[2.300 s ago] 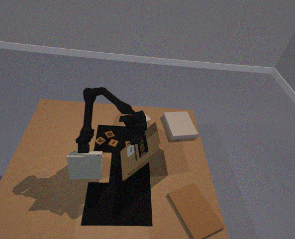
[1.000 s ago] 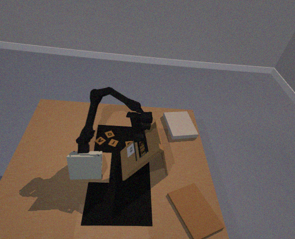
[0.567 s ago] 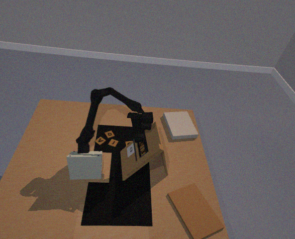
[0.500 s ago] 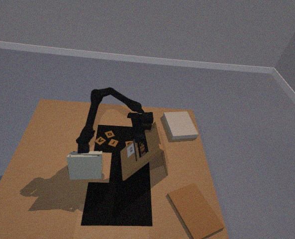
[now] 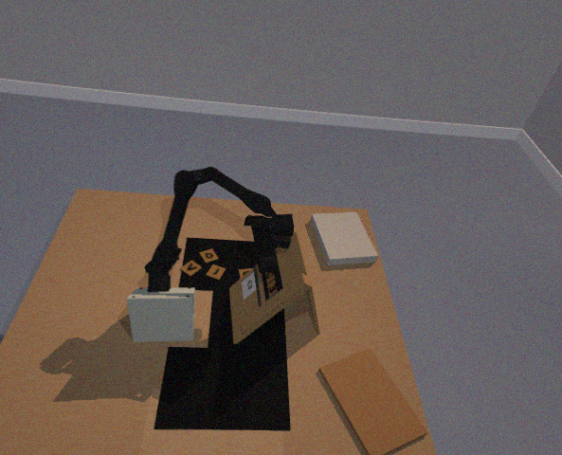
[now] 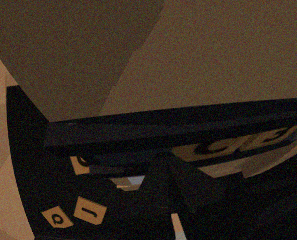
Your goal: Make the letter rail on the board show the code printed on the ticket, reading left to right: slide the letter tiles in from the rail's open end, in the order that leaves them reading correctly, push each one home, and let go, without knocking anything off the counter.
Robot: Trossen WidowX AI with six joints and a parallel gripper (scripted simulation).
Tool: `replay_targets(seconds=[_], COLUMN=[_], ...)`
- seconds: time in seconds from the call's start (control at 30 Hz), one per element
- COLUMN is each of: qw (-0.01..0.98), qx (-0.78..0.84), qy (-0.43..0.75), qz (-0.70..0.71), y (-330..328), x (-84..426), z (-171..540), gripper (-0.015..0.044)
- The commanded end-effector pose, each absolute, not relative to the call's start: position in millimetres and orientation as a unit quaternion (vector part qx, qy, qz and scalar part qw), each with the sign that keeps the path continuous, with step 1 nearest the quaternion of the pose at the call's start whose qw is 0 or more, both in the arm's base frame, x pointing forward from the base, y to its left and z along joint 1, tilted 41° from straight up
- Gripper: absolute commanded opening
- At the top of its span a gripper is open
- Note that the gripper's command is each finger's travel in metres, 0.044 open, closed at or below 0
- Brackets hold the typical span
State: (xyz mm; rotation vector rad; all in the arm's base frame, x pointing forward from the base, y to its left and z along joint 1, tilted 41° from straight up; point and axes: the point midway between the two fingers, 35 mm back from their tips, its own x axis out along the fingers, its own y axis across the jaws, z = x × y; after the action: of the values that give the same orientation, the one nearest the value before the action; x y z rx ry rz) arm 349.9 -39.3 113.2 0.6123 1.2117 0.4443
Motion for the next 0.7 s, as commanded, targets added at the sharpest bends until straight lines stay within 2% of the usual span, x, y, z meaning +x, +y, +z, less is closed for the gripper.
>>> replay_targets(seconds=[0.0,0.67], qw=[0.755,0.755], qx=[0.281,0.281], qy=[0.558,0.558], qz=[0.201,0.201], y=[-38.4,-40.4], x=[352.0,353.1], z=[111.4,109.3], gripper=[0.0000,0.0000])
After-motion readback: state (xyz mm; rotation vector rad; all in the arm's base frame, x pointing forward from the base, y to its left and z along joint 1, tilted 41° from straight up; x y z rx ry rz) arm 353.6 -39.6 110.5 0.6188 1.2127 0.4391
